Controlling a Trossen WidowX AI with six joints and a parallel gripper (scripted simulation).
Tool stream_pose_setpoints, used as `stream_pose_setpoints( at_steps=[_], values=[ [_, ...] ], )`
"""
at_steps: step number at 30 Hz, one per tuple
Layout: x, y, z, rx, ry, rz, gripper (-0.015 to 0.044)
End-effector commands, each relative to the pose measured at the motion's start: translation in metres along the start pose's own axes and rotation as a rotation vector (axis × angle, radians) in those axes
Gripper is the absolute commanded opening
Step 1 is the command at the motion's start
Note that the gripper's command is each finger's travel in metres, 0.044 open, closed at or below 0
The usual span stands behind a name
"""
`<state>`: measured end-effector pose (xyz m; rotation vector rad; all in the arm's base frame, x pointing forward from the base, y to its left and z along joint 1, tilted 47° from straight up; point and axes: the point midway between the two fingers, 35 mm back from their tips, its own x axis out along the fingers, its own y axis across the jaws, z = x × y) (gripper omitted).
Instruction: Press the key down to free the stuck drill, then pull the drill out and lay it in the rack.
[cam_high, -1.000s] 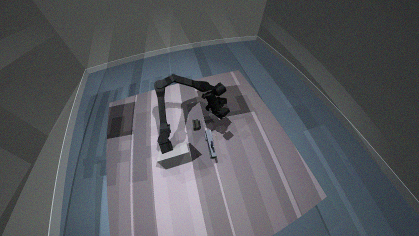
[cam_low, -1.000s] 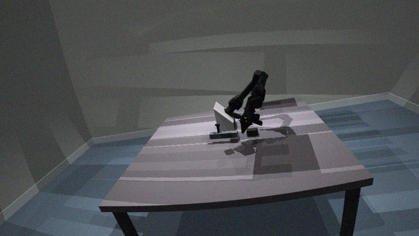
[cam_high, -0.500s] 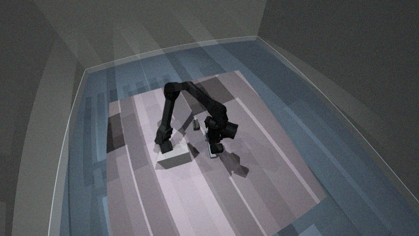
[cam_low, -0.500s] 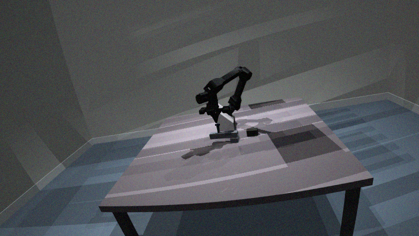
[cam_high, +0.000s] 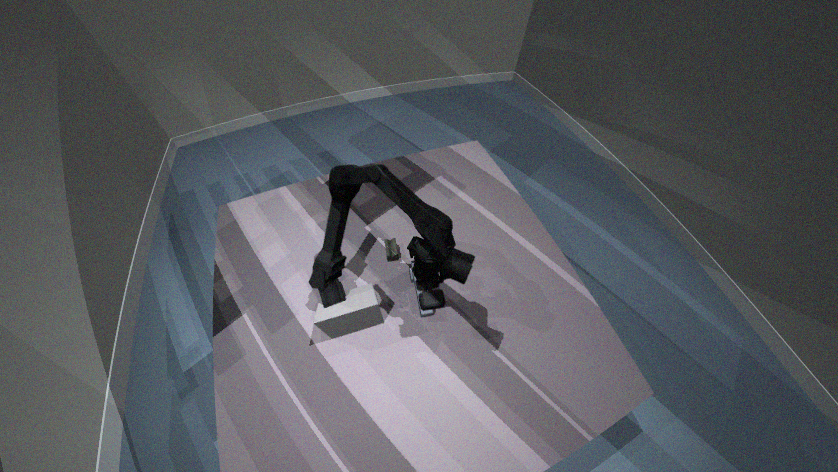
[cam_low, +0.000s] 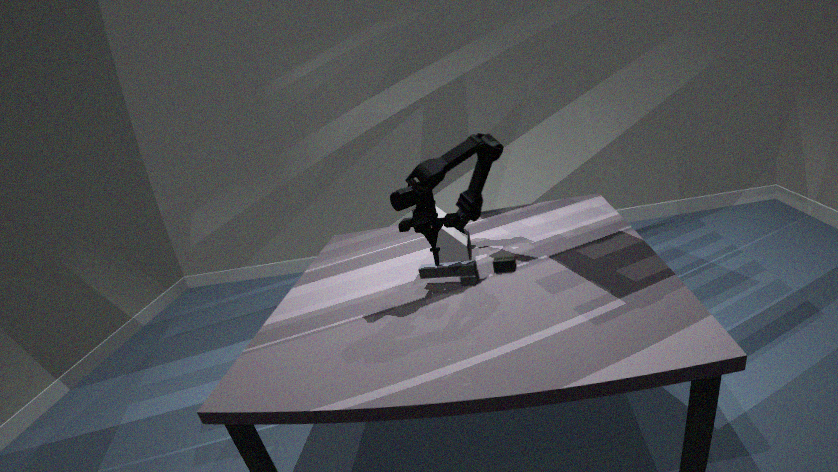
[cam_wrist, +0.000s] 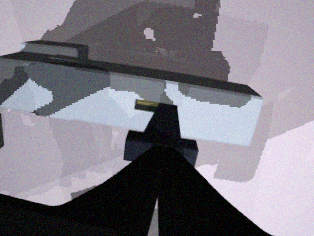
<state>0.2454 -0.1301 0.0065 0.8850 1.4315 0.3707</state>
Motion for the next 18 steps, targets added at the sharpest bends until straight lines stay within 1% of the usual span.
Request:
stream_pose_setpoints(
  at_steps=[1, 18],
  values=[
    [0.0046, 0.0018, -0.0009, 0.005, 0.002, 0.005, 0.0],
    [0.0102, -0.0001, 0.001, 0.004, 0.002, 0.005, 0.0]
  ],
)
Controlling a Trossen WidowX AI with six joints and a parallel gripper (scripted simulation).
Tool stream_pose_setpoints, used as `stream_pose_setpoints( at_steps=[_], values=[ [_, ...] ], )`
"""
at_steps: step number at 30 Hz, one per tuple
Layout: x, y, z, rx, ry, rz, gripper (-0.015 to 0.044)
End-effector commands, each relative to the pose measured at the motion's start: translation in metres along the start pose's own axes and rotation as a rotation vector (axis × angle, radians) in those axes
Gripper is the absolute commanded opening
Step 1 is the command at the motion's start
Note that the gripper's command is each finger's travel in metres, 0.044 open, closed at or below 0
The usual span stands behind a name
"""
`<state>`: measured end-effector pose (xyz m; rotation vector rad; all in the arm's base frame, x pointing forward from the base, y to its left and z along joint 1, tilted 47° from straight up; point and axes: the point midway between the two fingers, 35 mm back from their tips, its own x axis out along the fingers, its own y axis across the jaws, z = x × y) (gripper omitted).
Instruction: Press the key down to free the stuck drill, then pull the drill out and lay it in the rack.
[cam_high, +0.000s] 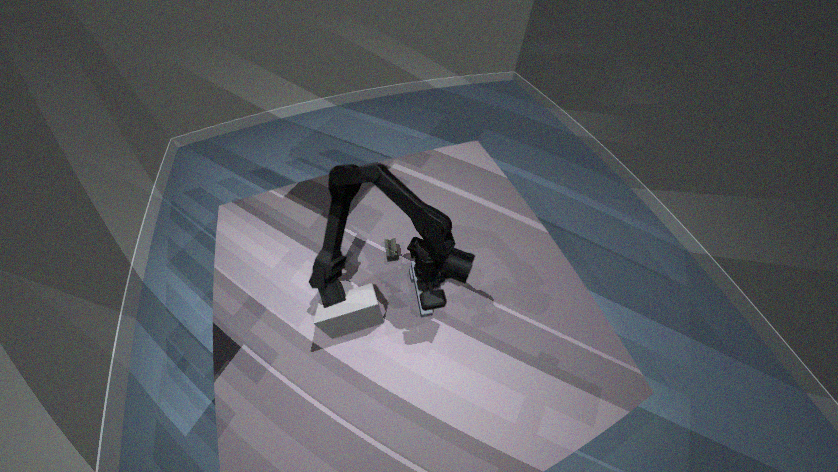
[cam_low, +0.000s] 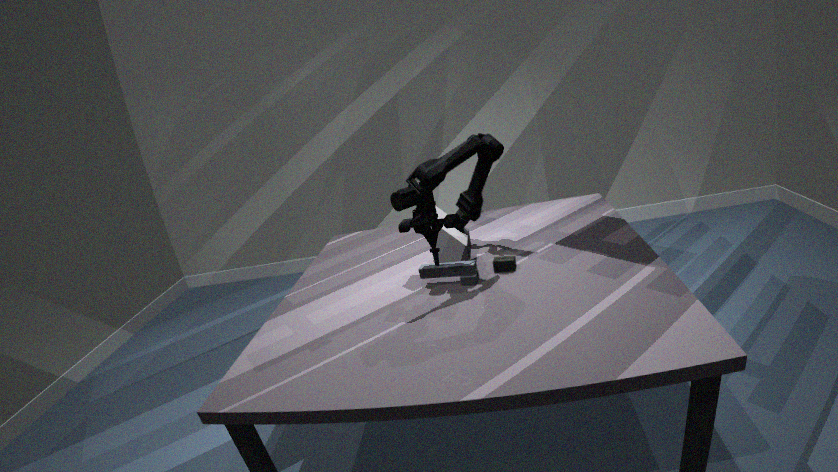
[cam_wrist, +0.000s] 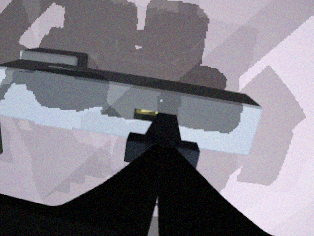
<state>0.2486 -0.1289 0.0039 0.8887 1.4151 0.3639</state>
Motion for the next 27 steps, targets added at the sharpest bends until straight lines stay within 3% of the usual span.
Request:
stream_pose_setpoints(
  at_steps=[1, 27],
  values=[
    [0.0074, 0.0001, -0.0021, 0.004, 0.018, 0.003, 0.0],
    [0.0148, 0.0006, -0.0078, 0.004, 0.019, 0.003, 0.0]
  ],
)
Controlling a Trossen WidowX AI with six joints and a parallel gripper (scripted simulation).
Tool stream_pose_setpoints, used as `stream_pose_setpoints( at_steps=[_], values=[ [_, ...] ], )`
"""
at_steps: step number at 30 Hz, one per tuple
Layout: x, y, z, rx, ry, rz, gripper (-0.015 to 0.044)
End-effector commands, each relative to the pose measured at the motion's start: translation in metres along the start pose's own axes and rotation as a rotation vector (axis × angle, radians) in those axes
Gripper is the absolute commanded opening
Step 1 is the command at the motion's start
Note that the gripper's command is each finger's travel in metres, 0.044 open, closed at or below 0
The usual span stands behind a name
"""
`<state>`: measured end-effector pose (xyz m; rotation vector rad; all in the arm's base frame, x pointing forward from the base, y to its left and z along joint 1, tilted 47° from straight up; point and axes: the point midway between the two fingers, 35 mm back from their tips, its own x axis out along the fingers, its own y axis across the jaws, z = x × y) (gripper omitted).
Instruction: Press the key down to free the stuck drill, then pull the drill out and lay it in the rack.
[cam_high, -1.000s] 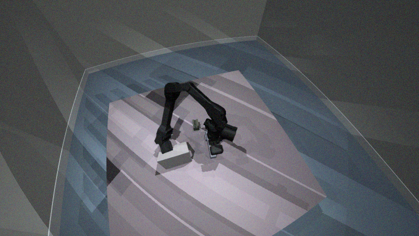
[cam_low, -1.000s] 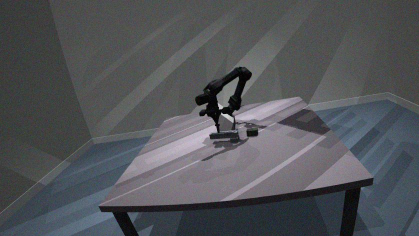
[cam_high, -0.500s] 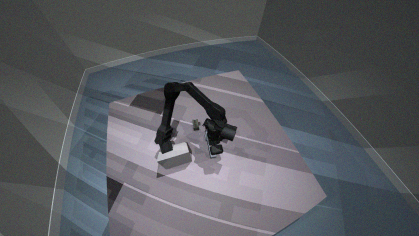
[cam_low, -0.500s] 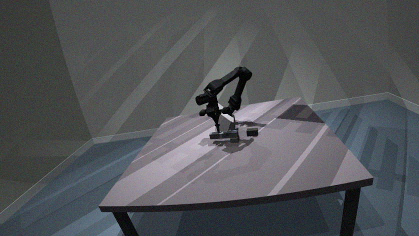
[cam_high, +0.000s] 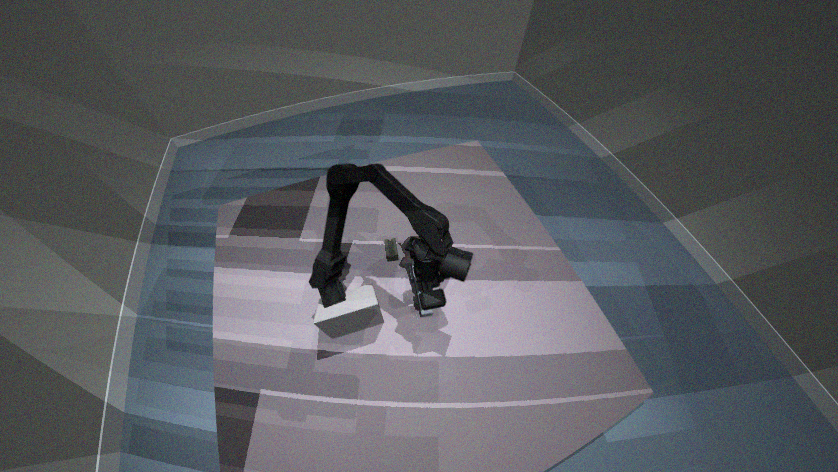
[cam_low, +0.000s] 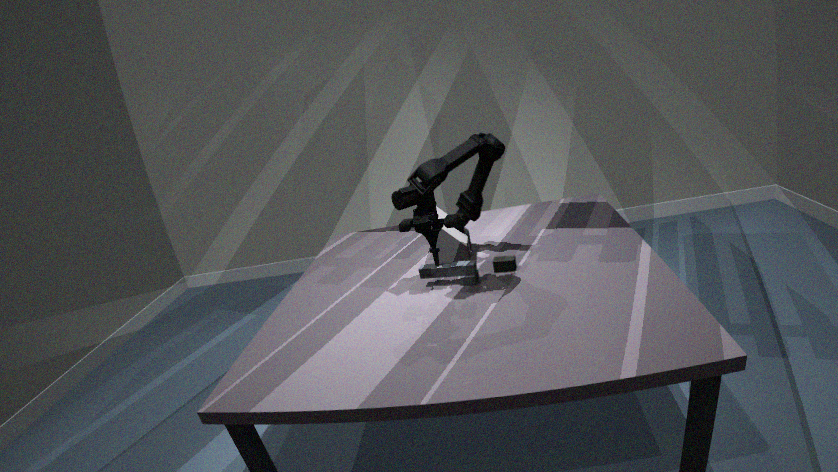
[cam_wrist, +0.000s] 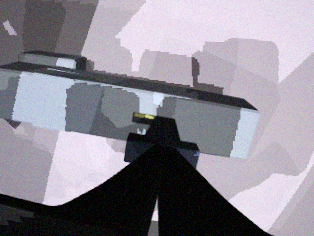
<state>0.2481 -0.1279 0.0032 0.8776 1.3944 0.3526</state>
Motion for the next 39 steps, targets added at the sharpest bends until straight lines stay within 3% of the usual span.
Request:
stream_pose_setpoints(
  at_steps=[1, 39],
  values=[
    [0.014, 0.001, -0.007, 0.012, 0.042, 0.011, 0.0],
    [0.027, 0.002, -0.009, 0.012, 0.042, 0.011, 0.0]
  ],
)
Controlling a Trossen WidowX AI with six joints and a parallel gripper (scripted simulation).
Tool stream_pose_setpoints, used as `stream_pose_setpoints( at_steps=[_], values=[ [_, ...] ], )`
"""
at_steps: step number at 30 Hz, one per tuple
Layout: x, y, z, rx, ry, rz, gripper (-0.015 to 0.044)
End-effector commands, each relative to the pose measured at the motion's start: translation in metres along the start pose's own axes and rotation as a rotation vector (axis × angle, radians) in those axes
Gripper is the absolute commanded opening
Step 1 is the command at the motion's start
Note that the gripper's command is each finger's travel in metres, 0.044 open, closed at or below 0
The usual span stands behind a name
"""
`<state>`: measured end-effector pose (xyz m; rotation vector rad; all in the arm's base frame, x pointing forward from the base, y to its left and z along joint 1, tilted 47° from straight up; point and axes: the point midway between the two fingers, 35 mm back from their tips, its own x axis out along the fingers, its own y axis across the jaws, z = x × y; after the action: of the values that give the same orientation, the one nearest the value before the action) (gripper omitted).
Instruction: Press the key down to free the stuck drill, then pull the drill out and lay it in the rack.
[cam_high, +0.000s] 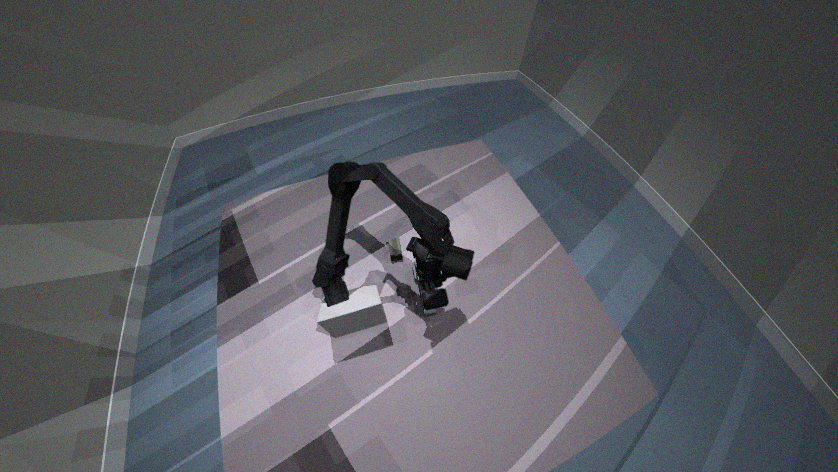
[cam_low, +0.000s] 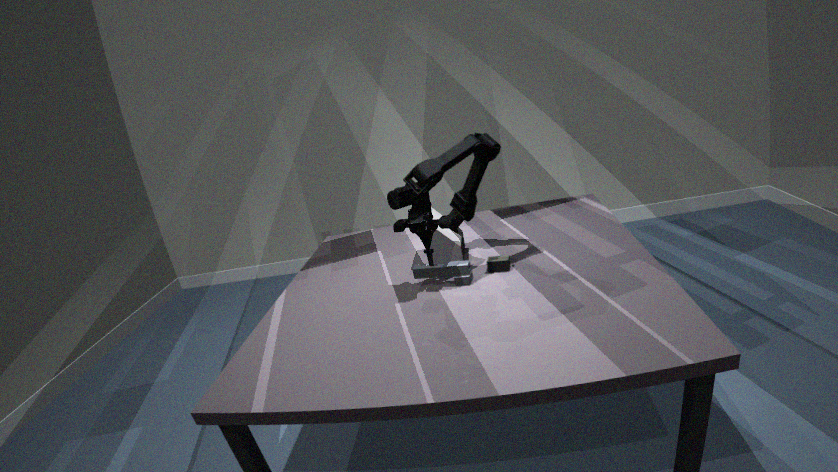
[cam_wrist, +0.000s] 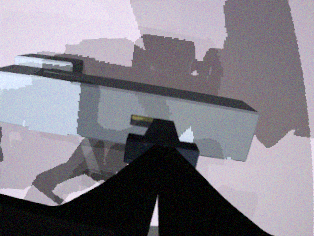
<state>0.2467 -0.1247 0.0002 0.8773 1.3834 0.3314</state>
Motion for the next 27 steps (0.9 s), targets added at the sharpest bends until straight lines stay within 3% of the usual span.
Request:
stream_pose_setpoints(
  at_steps=[1, 23, 27],
  values=[
    [0.023, 0.003, -0.007, 0.005, 0.06, 0.021, 0.0],
    [0.031, 0.004, -0.007, 0.005, 0.06, 0.022, 0.0],
    [0.012, 0.002, -0.002, 0.006, 0.059, 0.019, 0.0105]
  ],
)
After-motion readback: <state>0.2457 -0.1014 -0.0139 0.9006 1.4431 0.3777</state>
